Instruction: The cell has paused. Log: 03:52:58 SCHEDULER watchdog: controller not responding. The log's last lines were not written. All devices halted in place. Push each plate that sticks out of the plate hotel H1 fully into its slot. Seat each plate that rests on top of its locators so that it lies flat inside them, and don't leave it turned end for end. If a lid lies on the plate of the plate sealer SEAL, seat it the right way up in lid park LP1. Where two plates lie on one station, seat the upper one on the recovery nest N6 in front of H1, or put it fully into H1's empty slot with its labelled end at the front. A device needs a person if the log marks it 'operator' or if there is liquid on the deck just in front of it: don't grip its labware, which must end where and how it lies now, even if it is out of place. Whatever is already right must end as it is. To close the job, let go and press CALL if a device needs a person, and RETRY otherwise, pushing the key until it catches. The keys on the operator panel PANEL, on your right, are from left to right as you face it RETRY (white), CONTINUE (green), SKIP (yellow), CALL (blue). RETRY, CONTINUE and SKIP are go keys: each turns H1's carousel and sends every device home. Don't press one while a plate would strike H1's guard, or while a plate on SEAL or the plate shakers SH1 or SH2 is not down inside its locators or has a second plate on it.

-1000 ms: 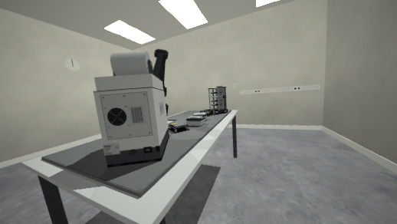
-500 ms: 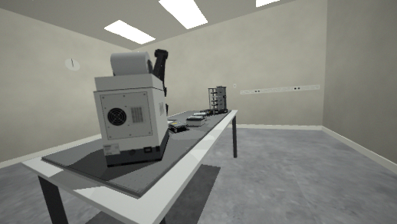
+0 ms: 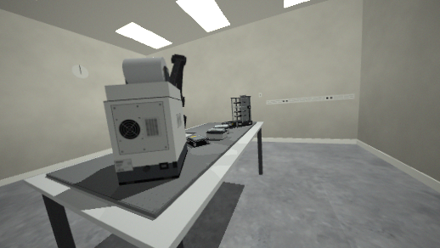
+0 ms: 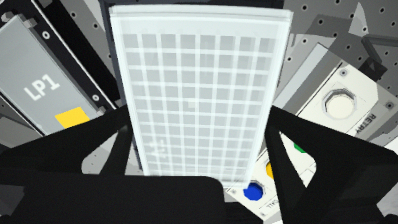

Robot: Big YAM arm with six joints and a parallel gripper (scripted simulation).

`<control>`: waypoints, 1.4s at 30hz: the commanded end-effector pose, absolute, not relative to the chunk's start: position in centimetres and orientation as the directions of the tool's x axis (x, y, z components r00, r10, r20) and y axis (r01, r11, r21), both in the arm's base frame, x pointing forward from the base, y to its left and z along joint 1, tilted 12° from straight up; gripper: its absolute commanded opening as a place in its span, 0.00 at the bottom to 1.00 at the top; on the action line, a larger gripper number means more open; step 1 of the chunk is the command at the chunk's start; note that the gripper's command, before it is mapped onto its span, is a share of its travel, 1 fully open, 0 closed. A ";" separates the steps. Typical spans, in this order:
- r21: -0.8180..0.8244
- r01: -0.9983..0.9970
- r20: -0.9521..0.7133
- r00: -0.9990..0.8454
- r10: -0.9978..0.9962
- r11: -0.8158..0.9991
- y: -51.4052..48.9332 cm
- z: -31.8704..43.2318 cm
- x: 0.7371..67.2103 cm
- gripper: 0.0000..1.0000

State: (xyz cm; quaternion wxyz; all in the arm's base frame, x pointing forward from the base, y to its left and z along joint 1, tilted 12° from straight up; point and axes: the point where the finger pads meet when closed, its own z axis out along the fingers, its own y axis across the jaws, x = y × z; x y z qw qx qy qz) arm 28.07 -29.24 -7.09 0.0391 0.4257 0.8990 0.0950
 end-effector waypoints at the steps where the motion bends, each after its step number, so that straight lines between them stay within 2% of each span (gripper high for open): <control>1: 0.206 0.755 -0.029 -0.631 0.775 0.622 -30.9 -5.4 28.5 0.84; 42: 0.205 0.752 -0.041 -0.633 0.773 0.626 -31.6 -4.2 28.9 0.84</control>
